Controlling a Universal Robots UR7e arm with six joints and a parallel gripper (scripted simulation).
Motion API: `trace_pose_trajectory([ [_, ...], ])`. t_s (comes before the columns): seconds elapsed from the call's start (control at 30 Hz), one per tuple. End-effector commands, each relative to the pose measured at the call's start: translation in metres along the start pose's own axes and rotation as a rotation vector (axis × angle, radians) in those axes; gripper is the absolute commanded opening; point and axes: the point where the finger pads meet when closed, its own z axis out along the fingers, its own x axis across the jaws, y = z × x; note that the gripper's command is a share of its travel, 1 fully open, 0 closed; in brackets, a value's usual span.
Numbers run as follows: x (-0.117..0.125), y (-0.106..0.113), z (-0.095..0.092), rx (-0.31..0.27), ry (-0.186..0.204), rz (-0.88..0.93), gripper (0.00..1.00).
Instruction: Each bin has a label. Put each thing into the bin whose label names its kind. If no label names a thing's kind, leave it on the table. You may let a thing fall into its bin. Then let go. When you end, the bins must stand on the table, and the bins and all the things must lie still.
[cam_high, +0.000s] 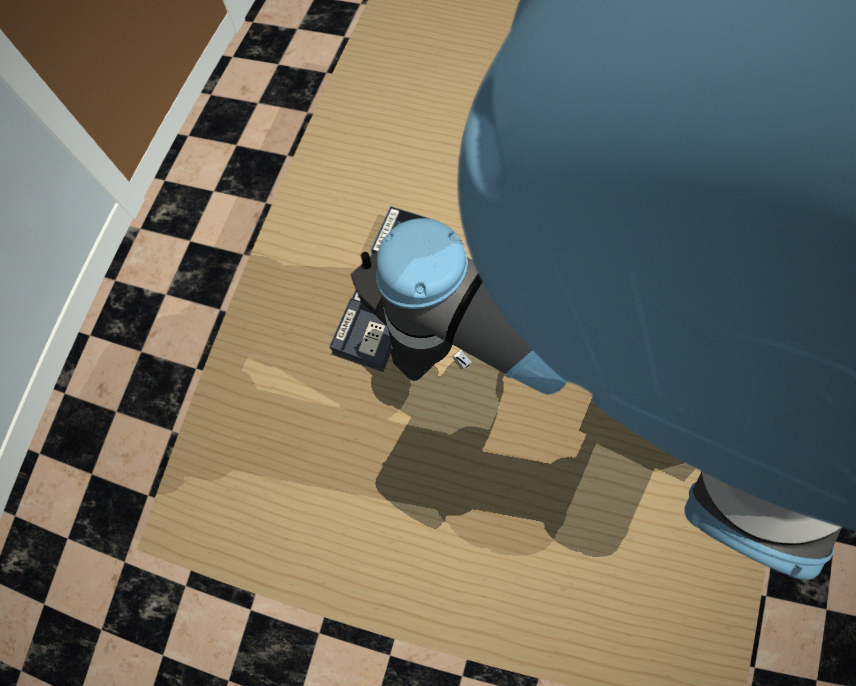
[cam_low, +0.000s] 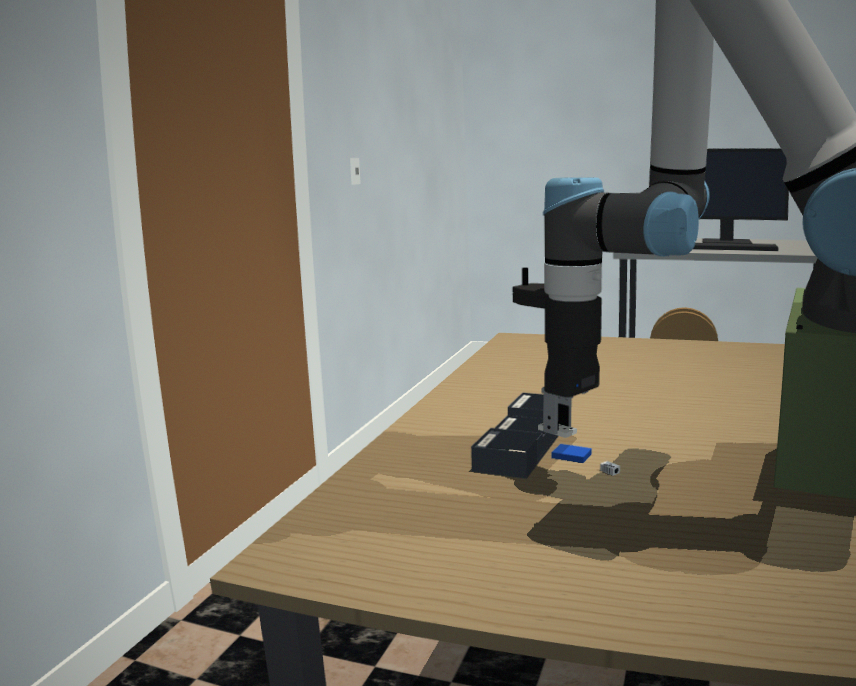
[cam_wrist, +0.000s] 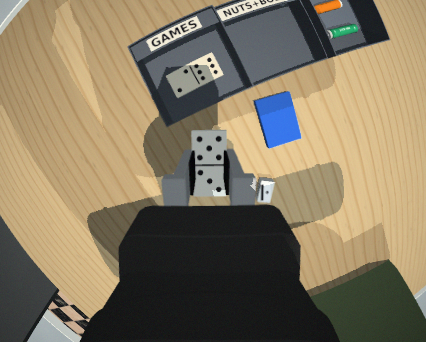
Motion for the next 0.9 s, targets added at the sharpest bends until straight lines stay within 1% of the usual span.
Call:
trace_pose_trajectory([
  [0.0, -0.006, -0.030, 0.001, 0.000, 0.003, 0.157, 0.49],
  [0.07, -0.006, -0.030, 0.001, 0.000, 0.003, 0.157, 0.49],
  [0.1, -0.007, -0.036, 0.001, 0.000, 0.002, 0.234, 0.49],
  [0.3, -0.013, -0.071, 0.001, 0.003, -0.003, 0.387, 0.49],
  [0.33, -0.013, -0.073, 0.001, 0.003, -0.004, 0.415, 0.49],
  [0.57, -0.013, -0.073, 0.001, 0.005, -0.009, 0.606, 0.49],
  [0.63, -0.013, -0.073, 0.001, 0.005, -0.009, 0.606, 0.49],
  [0.67, -0.013, -0.073, 0.001, 0.003, -0.009, 0.683, 0.49],
  [0.87, -0.013, -0.073, 0.001, 0.001, -0.008, 0.837, 0.49],
])
